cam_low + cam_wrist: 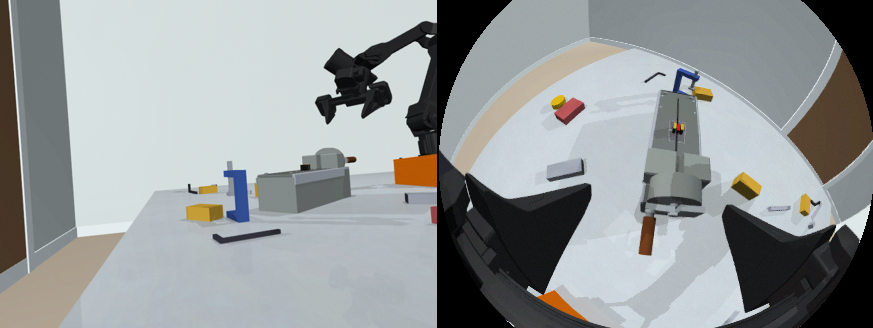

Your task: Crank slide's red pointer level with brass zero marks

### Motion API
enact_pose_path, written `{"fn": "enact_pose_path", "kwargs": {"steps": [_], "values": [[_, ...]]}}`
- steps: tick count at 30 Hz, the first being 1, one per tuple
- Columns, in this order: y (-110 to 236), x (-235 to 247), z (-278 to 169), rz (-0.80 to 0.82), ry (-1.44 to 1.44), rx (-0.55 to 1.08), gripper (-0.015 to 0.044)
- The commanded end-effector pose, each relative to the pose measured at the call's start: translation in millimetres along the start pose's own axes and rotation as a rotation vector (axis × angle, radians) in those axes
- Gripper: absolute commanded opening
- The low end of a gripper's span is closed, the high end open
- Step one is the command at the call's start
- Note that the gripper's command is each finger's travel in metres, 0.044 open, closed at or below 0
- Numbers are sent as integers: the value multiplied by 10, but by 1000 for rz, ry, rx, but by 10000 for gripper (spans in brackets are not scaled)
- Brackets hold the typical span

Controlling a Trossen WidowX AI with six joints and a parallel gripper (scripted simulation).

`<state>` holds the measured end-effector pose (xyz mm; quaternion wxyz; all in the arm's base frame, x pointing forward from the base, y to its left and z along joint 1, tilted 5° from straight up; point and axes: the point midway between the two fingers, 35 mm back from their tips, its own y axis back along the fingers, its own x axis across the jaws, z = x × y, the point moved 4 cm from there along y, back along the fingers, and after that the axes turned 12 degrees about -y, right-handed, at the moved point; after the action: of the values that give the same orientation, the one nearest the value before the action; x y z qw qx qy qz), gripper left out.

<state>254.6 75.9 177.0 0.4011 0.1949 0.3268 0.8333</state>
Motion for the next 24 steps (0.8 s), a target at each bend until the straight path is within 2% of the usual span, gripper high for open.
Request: {"fn": "enact_pose_path", "kwargs": {"steps": [1, 14, 24], "values": [[-6, 2, -26, 5, 16, -9, 440], [-443, -95, -439, 5, 16, -9, 440], [-555, -120, -544, 5, 16, -9, 440]]}}
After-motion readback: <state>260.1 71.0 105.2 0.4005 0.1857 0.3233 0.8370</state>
